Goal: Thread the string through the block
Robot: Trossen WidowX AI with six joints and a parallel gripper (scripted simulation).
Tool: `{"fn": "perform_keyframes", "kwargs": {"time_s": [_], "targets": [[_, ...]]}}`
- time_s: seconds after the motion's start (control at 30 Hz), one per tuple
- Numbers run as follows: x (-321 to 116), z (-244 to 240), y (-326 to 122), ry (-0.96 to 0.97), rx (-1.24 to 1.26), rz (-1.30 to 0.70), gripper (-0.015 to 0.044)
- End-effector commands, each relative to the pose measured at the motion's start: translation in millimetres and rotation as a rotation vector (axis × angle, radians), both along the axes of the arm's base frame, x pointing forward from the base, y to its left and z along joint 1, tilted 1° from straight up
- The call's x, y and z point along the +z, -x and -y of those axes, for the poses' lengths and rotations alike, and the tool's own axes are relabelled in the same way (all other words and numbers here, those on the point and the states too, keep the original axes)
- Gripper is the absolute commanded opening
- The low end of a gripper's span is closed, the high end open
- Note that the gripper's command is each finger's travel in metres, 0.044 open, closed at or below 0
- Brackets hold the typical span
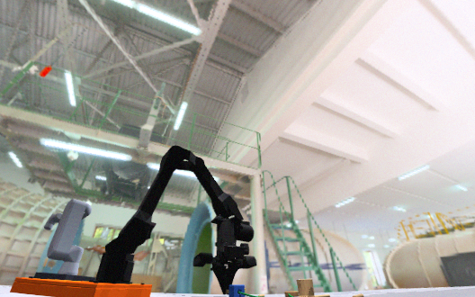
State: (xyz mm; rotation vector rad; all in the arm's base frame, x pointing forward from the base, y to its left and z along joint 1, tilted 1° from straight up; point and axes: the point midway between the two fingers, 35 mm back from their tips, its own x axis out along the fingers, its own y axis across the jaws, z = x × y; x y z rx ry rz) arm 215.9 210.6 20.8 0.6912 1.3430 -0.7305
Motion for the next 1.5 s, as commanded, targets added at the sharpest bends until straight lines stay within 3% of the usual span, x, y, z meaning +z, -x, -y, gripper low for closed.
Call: {"fn": "perform_keyframes", "kwargs": {"time_s": [0.0,1.47], "targets": [[0,-6,2,0.002,-0.005,0.003,0.0000],[-12,-54,40,0.001,0.002,-0.005,0.0000]]}}
